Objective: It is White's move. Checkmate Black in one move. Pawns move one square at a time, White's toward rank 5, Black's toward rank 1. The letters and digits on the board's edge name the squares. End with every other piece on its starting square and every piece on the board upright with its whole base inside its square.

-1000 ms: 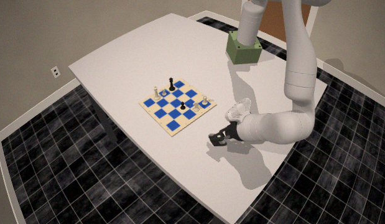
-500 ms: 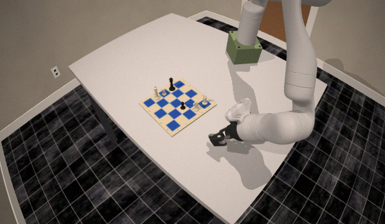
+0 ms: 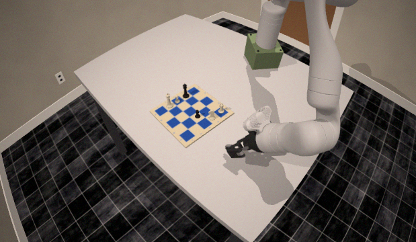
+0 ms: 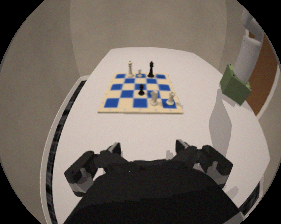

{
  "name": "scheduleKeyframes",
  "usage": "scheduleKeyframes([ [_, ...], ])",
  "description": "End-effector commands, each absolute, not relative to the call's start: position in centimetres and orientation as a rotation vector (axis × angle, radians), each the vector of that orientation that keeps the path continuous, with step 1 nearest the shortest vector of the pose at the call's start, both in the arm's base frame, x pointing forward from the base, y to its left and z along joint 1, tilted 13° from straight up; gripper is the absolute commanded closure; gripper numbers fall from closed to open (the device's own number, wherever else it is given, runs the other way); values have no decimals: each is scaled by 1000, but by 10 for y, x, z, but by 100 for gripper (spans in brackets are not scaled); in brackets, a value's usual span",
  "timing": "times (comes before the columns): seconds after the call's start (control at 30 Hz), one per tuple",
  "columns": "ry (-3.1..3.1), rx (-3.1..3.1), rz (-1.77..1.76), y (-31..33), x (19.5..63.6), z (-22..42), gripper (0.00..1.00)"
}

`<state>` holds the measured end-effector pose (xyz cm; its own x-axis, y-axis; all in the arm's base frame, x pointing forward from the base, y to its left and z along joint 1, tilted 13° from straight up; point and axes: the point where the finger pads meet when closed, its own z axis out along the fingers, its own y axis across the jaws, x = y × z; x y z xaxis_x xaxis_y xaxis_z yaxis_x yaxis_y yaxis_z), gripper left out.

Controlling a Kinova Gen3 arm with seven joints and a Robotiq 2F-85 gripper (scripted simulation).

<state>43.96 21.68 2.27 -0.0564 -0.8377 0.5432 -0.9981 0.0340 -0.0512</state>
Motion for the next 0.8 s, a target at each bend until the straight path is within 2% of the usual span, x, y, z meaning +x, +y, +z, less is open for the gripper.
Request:
scheduleKeyframes([
  [0.0,-1962,1859,612,218,442,22,0],
  [0.43,-1963,1859,612,218,442,23,0],
  [0.77,-1956,1845,608,209,435,55,0],
])
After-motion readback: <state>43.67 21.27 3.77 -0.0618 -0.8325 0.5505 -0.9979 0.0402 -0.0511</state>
